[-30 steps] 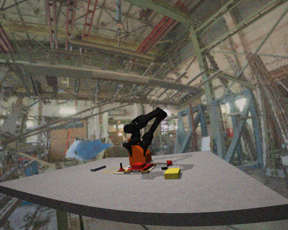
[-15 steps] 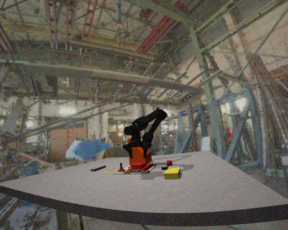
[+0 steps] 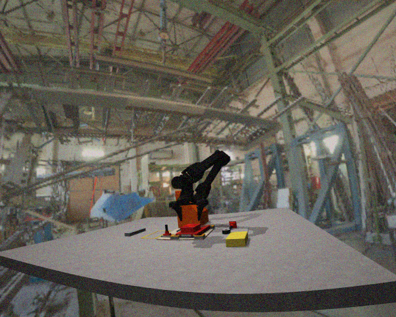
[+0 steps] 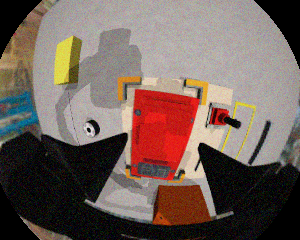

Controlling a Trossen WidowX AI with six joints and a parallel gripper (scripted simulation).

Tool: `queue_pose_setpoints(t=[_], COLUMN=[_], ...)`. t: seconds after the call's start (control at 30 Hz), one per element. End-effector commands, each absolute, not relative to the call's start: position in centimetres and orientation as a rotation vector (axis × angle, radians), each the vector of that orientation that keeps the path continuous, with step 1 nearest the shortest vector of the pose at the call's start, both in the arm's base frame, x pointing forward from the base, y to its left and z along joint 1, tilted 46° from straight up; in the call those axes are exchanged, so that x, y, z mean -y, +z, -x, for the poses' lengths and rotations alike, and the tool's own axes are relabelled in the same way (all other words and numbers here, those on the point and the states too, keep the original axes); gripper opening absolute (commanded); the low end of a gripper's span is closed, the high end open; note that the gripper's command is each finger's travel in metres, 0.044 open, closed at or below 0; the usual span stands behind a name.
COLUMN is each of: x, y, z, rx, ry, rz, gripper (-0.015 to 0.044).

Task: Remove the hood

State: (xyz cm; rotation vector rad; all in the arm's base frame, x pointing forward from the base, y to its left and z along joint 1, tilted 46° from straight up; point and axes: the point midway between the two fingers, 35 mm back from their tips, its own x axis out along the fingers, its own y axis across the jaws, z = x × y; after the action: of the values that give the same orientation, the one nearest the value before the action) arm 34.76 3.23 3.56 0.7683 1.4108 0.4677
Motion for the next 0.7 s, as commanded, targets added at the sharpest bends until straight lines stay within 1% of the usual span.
queue_pose_setpoints(t=[0.0, 0.67], x=[-3.6, -4.7], y=[3.2, 2.2], z=[-34.5, -34.7], rx=[-1.418, -1.418], ry=[0.466, 0.468], rz=[-0.781, -0.782], gripper=[0.044, 0.044])
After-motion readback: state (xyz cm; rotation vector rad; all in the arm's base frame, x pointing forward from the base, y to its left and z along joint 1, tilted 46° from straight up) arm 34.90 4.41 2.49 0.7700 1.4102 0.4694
